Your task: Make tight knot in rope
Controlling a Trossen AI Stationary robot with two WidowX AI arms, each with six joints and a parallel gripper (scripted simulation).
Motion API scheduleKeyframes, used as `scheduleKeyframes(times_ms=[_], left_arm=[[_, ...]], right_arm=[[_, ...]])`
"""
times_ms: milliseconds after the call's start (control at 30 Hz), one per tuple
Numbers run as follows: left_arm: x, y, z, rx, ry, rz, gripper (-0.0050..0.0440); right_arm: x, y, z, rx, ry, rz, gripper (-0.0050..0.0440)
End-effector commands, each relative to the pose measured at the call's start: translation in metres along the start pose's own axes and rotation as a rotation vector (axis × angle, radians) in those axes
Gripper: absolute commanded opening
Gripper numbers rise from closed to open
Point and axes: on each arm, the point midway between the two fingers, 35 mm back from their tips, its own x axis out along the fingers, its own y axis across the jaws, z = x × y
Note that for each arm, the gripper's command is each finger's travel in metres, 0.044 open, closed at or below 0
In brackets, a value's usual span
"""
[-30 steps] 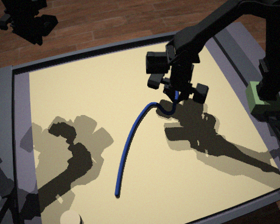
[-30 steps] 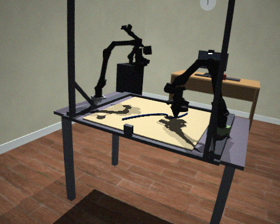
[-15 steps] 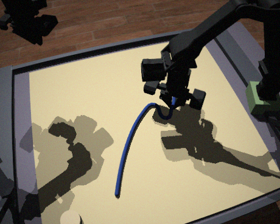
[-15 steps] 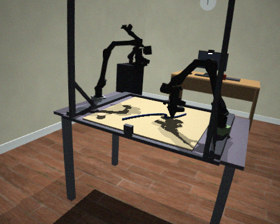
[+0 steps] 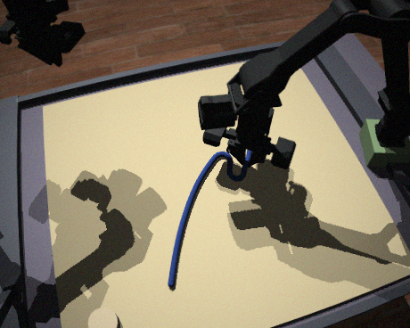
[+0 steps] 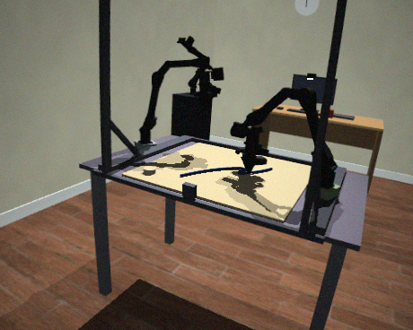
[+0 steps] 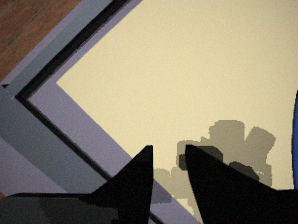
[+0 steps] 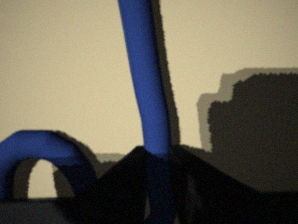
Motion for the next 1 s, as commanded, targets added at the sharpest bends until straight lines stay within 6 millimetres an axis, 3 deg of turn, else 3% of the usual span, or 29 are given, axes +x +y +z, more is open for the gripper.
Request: scheduleKeyframes(times_ms=[0,700,967], left_arm=[[-0.007,-0.001,-0.001,-0.001,-0.019,-0.012,0.0100],[-0.007,-0.001,-0.001,-0.001,-0.019,-0.012,0.0100],[-0.007,-0.001,-0.001,-0.001,-0.019,-0.012,0.0100]], right_arm=[[-0.007,0.010,-0.014,-0.003,0.015,0.020,0.0045],[-0.008,0.026,-0.040,-0.003,0.017,0.021,0.0045],[-0.008,0.026,-0.040,-0.003,0.017,0.021,0.0237]])
